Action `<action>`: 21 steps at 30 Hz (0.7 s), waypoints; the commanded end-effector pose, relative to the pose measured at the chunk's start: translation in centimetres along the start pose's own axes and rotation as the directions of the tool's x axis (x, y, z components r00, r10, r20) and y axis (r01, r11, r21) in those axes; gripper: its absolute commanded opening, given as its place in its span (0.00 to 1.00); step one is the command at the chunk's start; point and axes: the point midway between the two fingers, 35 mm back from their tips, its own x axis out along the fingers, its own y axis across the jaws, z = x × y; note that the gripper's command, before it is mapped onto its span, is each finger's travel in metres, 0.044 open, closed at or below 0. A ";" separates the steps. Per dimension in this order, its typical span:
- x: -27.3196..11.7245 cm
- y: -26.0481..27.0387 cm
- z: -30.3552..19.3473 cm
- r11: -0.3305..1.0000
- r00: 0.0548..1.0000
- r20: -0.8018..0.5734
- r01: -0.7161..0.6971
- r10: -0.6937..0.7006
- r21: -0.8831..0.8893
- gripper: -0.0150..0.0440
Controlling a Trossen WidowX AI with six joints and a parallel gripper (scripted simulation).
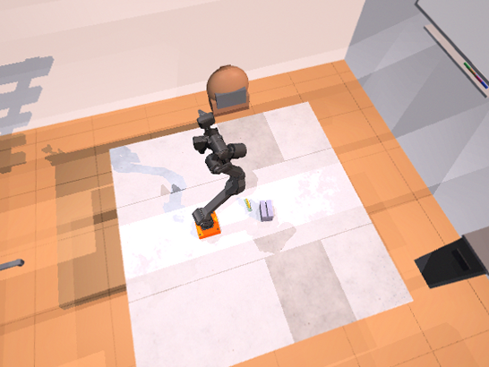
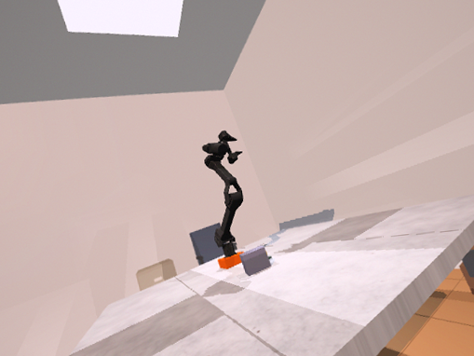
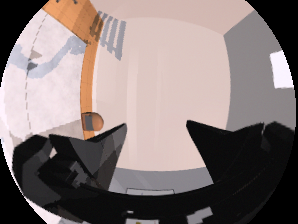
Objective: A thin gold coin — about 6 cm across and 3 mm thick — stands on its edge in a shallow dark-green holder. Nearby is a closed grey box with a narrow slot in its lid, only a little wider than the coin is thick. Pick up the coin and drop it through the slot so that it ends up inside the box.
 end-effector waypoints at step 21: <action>-1.0 -6.3 18.4 0.481 0.834 0.454 0.551 -0.313 -0.682 0.53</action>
